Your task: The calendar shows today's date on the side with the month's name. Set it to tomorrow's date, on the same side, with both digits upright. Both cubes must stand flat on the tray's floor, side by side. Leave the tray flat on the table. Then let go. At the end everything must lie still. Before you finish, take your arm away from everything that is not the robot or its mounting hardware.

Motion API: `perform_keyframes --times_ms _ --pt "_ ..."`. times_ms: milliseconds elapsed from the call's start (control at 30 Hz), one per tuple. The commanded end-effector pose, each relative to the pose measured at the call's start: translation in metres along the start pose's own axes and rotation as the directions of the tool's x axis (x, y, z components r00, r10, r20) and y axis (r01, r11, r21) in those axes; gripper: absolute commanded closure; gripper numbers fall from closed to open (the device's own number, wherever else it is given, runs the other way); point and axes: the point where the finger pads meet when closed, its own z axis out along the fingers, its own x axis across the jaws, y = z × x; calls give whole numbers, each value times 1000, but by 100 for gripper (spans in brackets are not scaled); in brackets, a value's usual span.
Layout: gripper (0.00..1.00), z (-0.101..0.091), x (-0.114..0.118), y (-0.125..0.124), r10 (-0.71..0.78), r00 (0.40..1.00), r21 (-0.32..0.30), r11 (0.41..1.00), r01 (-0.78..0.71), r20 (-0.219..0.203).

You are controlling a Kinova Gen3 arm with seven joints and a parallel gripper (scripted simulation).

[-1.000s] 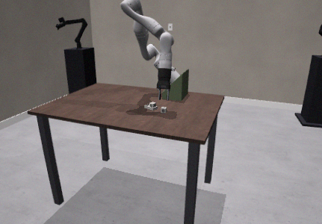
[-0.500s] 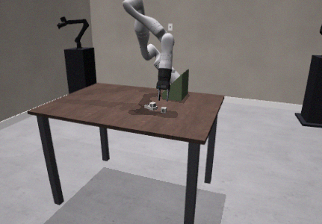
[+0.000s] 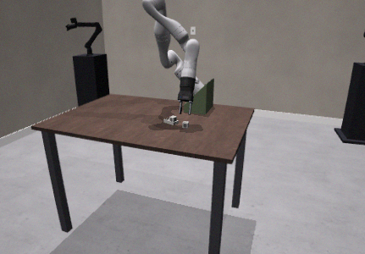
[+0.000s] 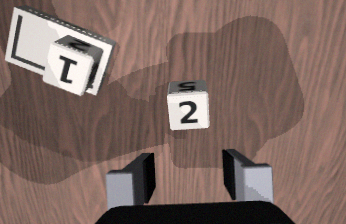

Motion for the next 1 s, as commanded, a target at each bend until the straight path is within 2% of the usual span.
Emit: perform_keyframes --times_ms 0,333,967 --pt "13 -2 1 -2 -10 1000 -13 1000 10 -1" --pt "13 -5 2 -7 -13 1000 -54 998 12 -12" --pt "13 -7 1 -12 -15 1000 -74 997 14 -19"
